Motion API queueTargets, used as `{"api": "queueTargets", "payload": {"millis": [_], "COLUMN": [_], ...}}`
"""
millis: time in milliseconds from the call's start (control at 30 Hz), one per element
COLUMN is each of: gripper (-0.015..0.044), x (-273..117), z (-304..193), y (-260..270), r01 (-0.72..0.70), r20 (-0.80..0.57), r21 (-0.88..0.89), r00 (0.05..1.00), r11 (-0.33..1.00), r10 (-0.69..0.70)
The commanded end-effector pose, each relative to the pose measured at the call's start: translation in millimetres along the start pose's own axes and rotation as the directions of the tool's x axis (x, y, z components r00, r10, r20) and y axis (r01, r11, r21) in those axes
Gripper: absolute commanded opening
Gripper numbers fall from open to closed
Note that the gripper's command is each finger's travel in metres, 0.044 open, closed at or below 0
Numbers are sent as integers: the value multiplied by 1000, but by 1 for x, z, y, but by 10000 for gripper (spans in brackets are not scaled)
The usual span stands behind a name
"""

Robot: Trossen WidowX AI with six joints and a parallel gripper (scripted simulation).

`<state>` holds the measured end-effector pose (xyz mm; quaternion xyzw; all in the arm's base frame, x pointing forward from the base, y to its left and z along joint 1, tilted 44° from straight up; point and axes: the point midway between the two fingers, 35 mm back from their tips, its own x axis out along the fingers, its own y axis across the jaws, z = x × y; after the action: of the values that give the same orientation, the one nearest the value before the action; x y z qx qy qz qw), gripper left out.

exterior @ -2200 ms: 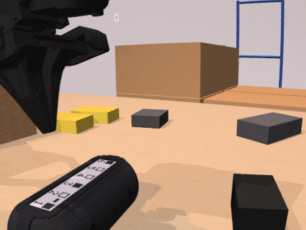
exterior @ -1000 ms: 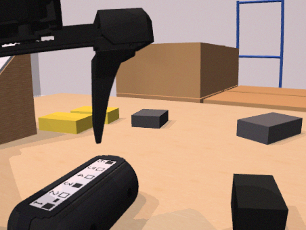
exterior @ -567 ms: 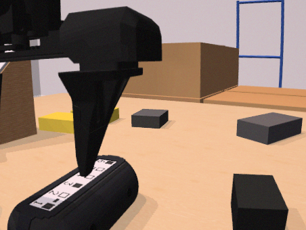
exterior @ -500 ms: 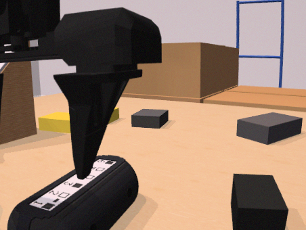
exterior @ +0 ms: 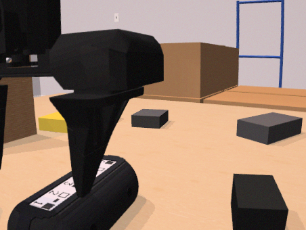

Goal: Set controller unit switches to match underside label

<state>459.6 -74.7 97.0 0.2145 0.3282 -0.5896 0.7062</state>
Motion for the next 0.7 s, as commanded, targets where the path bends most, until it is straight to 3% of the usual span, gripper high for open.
{"api": "queueTargets", "payload": {"millis": [0,667], "gripper": [440,440], "x": [8,40], "z": [-2,-1], "y": [0,0], "r01": [1,0], "r20": [-5,-3], "r21": [-6,-6], "r00": [1000,1000], "r11": [1000,1000], "r10": [-1,0]}}
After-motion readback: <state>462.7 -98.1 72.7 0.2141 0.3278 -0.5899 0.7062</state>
